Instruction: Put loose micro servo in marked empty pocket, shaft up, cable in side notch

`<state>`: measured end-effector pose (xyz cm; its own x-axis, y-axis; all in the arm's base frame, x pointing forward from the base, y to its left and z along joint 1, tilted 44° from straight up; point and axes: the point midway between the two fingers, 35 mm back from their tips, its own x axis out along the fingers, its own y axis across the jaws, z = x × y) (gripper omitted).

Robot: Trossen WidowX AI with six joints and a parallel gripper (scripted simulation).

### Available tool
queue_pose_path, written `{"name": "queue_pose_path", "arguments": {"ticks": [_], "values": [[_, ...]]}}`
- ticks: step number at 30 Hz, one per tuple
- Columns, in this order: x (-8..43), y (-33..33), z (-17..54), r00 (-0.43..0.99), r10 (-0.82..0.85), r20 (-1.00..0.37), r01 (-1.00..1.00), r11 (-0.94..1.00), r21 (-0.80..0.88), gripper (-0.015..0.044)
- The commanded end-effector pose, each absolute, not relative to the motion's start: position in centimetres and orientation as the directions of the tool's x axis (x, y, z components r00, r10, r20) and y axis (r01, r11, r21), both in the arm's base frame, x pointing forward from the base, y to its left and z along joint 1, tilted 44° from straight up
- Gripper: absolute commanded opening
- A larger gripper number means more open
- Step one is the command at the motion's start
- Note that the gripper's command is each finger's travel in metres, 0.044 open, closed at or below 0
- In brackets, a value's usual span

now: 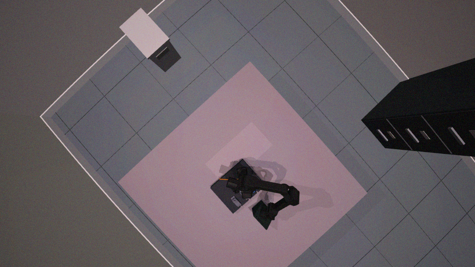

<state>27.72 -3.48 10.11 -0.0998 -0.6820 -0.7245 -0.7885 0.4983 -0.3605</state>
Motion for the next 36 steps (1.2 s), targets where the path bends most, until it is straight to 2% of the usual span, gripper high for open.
{"name": "queue_pose_path", "arguments": {"ticks": [1,10,18,27,36], "values": [[27.69,-3.52,10.19,-0.099,-0.685,-0.722,-0.874,0.406,-0.266,0.0],[27.69,-3.52,10.19,-0.099,-0.685,-0.722,-0.978,0.201,-0.056,0.0],[27.69,-3.52,10.19,-0.099,-0.685,-0.722,-0.991,0.001,0.135,0.0],[27.69,-3.52,10.18,-0.099,-0.685,-0.722,-0.915,-0.223,0.337,0.0],[27.69,-3.52,10.18,-0.099,-0.685,-0.722,-0.75,-0.425,0.506,0.0]]}}
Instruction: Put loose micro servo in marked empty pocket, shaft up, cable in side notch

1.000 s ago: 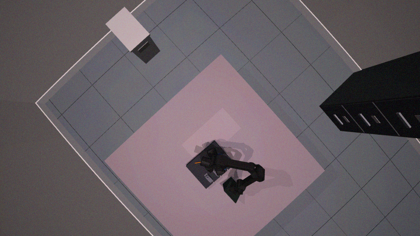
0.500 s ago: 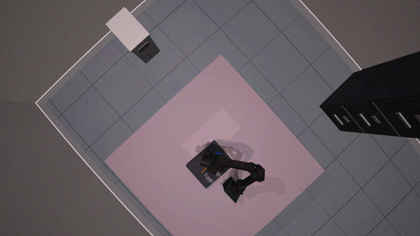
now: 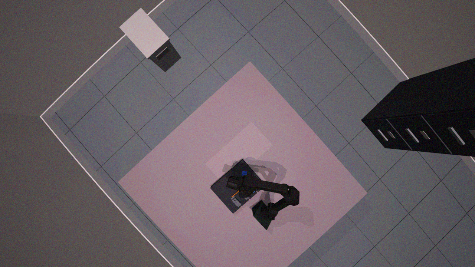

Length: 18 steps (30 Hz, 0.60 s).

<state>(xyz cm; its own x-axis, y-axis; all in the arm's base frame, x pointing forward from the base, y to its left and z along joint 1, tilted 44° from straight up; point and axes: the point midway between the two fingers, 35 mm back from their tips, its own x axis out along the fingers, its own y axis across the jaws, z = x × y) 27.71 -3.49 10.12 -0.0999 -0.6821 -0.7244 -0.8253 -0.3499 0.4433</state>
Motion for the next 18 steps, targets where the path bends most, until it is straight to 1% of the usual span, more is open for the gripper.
{"name": "queue_pose_path", "arguments": {"ticks": [1,10,18], "values": [[27.69,-3.52,10.18,-0.099,-0.685,-0.722,-0.727,-0.445,0.522,0.0],[27.69,-3.52,10.18,-0.099,-0.685,-0.722,-0.483,-0.601,0.637,0.0],[27.69,-3.52,10.18,-0.099,-0.685,-0.722,-0.226,-0.691,0.687,0.0]]}}
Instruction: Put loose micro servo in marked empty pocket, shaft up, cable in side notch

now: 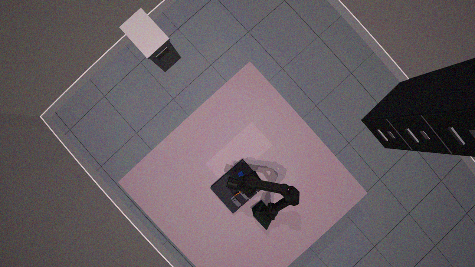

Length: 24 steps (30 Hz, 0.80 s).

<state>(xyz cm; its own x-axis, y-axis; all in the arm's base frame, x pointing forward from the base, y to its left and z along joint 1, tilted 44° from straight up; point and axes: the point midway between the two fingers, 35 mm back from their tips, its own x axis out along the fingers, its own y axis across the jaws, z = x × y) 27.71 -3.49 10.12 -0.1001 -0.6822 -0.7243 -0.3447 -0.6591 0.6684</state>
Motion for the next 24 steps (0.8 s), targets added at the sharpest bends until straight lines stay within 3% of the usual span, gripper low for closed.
{"name": "queue_pose_path", "arguments": {"ticks": [1,13,24], "values": [[27.7,-3.5,10.2,-0.099,-0.685,-0.722,-0.193,-0.698,0.689,0.0],[27.3,-3.4,10.2,-0.099,-0.685,-0.722,-0.142,-0.708,0.692,0.0],[22.5,-2.6,10.0,-0.101,-0.685,-0.722,-0.14,-0.708,0.692,0.0]]}}
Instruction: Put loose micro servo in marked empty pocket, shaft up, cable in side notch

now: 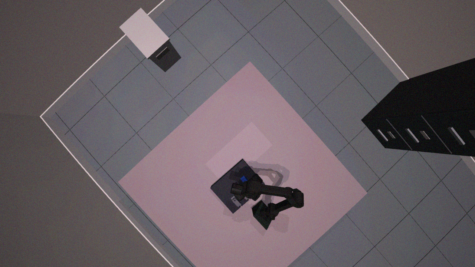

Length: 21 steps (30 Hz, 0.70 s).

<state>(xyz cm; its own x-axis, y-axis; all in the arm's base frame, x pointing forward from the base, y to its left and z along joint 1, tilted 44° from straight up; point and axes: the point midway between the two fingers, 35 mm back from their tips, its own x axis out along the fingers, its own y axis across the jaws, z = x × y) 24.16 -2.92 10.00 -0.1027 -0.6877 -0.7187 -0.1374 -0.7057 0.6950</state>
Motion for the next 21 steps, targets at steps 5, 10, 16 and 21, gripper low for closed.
{"name": "queue_pose_path", "arguments": {"ticks": [5,10,16,21], "values": [[20.0,-2.1,9.9,-0.102,-0.685,-0.722,-0.139,-0.709,0.692,0.0],[17.6,-1.7,9.9,-0.103,-0.684,-0.722,-0.138,-0.709,0.692,0.0],[16.9,-1.6,9.8,-0.104,-0.685,-0.721,-0.137,-0.709,0.692,0.0],[16.9,-2.0,9.5,-0.104,-0.685,-0.722,-0.137,-0.709,0.692,0.0]]}}
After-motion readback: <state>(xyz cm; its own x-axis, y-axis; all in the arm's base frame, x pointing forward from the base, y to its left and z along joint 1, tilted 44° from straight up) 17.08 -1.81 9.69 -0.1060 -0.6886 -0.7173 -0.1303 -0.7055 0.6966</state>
